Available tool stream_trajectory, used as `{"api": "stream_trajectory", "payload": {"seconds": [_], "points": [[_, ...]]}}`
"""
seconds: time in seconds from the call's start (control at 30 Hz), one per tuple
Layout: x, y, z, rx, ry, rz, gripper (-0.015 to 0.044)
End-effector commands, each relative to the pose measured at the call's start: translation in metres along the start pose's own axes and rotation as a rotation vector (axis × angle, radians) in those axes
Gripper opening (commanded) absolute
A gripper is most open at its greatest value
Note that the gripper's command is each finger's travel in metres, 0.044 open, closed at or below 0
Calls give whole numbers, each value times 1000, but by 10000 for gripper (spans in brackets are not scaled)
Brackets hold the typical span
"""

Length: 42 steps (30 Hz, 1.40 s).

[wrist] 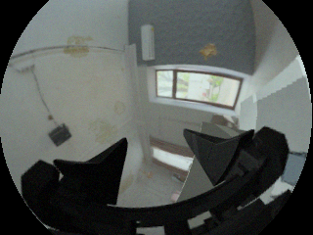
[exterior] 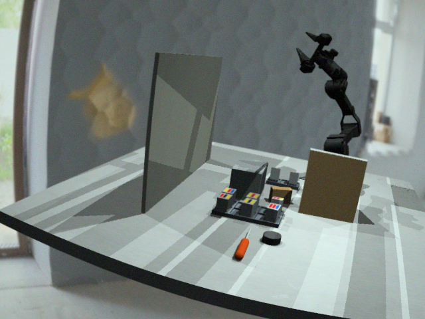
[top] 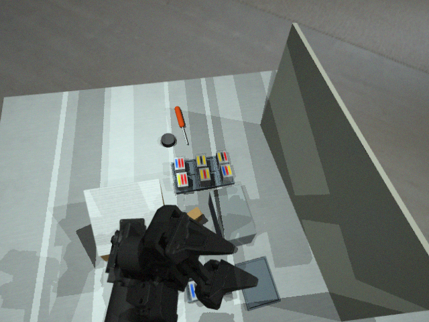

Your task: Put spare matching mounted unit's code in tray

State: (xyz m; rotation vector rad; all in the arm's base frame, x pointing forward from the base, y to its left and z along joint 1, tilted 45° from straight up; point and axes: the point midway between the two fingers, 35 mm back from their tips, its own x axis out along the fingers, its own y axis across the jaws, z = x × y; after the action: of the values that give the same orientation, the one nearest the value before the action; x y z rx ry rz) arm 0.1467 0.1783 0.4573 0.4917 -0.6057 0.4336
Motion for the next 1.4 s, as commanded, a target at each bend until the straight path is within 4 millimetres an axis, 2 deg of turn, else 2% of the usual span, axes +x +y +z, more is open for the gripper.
{"api": "stream_trajectory", "payload": {"seconds": [0.0, 0.17, 0.23, 0.4, 0.5, 0.6, 0.8, 1.0, 1.2, 1.37], "points": [[0, 0, 0, 0, 0, 0, 426], [0, 0, 0, 0, 0, 0, 440], [5, 5, -10, -25, 31, 6, 440], [36, 25, -87, -193, 273, 22, 440], [48, 23, -139, -288, 435, 7, 440], [54, 13, -185, -372, 591, -27, 440], [51, -20, -254, -498, 850, -115, 440], [35, -66, -309, -613, 1113, -238, 440], [7, -118, -346, -720, 1376, -398, 440], [-21, -163, -360, -807, 1593, -557, 440]]}}
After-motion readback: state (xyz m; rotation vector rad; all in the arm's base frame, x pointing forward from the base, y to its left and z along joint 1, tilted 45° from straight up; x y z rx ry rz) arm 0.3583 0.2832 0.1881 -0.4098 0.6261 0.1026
